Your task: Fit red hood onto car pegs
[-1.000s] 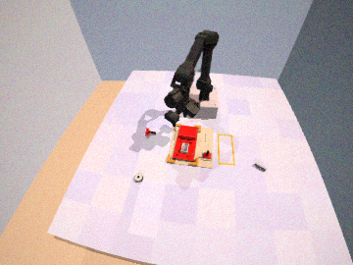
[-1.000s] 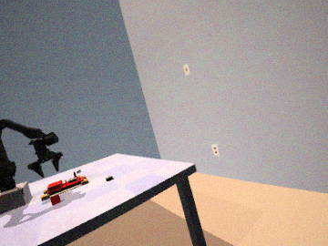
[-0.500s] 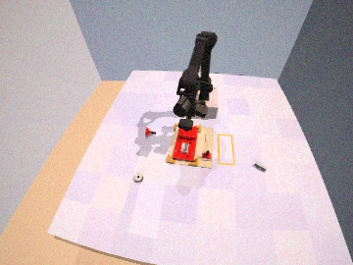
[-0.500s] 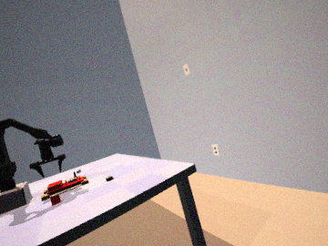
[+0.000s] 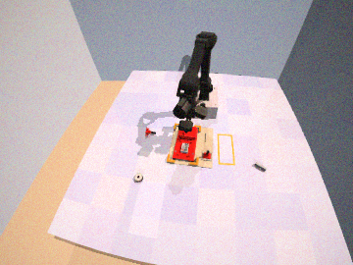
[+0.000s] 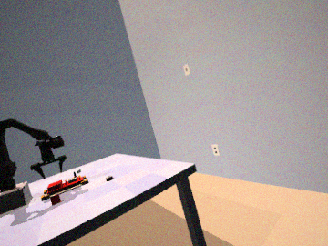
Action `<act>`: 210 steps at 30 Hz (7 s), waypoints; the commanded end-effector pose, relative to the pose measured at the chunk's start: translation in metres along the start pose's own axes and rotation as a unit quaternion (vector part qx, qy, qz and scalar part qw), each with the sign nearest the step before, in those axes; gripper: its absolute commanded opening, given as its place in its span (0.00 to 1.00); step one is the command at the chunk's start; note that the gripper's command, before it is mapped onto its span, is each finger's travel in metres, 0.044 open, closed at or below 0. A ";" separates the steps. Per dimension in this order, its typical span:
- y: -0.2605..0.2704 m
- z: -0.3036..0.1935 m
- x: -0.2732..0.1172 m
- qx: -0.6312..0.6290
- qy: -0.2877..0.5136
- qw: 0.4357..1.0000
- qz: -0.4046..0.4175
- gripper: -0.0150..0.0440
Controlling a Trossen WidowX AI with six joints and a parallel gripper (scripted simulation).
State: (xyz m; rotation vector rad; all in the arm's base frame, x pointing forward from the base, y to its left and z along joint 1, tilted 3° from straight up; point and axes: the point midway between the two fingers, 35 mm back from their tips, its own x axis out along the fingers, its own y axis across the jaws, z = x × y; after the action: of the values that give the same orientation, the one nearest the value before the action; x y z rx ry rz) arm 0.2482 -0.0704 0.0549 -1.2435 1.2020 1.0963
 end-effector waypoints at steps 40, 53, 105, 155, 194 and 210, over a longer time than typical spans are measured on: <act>0.003 0.000 0.034 -0.003 -0.003 1.000 0.006 1.00; 0.004 0.000 0.043 -0.003 -0.003 1.000 0.006 1.00; 0.005 0.000 0.066 -0.003 -0.003 1.000 0.007 1.00; 0.002 -0.002 0.000 0.000 0.000 1.000 0.003 0.25; -0.042 -0.003 -0.011 0.346 0.002 0.938 0.005 0.25; -0.065 -0.002 -0.011 0.520 0.003 0.854 0.004 0.25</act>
State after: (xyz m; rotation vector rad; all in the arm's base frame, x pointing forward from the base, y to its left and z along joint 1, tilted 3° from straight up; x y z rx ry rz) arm 0.3080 -0.0740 0.0729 -0.4325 1.4713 0.3382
